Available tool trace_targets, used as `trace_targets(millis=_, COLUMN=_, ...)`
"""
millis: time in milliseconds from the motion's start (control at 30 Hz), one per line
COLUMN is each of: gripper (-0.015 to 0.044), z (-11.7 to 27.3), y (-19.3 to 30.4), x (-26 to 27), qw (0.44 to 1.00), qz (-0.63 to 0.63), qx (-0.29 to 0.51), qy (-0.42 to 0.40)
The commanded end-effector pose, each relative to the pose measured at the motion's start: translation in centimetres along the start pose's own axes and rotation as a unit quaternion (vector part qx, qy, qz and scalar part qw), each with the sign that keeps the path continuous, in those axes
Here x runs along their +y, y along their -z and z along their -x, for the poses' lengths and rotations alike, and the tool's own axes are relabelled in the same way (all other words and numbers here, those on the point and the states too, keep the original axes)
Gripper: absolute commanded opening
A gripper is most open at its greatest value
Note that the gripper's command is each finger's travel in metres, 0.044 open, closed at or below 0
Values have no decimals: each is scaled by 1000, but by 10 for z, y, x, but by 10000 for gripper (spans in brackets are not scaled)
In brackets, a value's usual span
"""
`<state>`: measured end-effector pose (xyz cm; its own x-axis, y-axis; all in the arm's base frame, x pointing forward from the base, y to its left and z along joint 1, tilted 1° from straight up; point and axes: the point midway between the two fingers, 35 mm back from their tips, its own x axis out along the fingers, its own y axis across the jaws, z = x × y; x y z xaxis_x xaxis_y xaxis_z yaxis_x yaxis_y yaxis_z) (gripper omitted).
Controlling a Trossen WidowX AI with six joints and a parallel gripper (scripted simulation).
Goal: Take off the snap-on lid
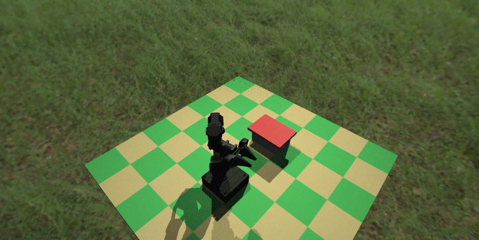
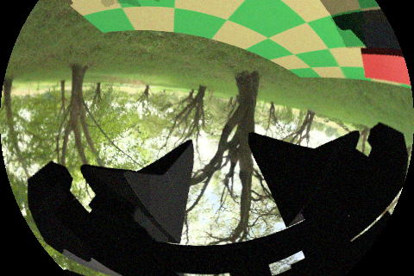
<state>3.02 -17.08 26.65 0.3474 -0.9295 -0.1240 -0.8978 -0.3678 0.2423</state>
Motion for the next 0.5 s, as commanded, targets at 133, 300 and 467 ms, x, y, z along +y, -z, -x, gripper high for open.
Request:
trace_targets(millis=133, gripper=235, z=-17, y=1, x=-22, qw=993, qz=77, qx=-3, qy=88)
trace_targets(millis=300, gripper=235, z=-30, y=0, x=-51, qw=974, qz=149, qx=4, qy=170)
trace_targets(millis=467, gripper=235, z=-36, y=0, x=-74, qw=953, qz=203, qx=14, qy=226)
